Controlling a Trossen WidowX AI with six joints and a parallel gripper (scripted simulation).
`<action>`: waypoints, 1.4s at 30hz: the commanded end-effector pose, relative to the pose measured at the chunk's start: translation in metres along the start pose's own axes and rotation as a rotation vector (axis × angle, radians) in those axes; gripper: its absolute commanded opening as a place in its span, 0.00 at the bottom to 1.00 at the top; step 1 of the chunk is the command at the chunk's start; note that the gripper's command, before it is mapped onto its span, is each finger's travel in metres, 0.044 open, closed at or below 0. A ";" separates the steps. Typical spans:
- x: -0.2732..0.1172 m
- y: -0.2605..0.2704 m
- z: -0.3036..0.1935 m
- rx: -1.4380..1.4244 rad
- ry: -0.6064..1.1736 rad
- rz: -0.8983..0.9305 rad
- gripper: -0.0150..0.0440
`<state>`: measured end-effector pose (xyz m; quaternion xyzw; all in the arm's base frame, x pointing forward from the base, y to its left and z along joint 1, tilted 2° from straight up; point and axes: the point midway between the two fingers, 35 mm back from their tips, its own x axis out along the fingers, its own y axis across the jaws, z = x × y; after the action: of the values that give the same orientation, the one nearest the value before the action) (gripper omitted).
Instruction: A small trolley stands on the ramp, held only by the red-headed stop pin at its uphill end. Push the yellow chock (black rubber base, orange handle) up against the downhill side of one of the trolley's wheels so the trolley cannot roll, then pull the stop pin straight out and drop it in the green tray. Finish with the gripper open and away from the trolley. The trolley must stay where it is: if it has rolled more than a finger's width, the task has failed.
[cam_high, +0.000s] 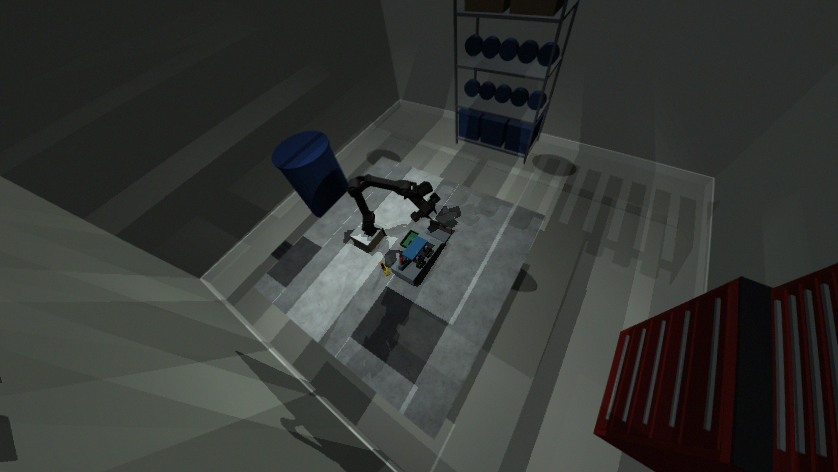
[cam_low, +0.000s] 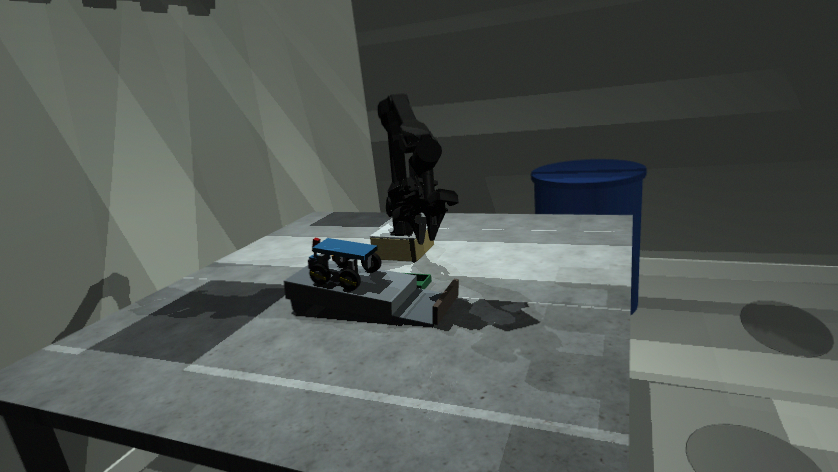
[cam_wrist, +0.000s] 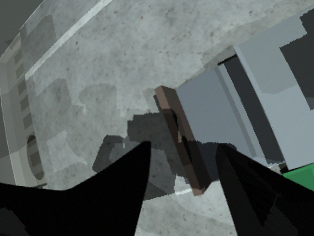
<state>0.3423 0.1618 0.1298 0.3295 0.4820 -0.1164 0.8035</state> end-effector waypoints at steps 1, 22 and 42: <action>-0.004 -0.024 0.030 0.070 -0.024 -0.036 0.58; -0.042 -0.163 0.130 0.453 -0.133 -0.208 0.58; -0.077 -0.303 0.128 0.978 -0.145 -0.441 0.58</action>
<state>0.2623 -0.1502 0.1201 0.5229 0.3763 -0.4774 0.5976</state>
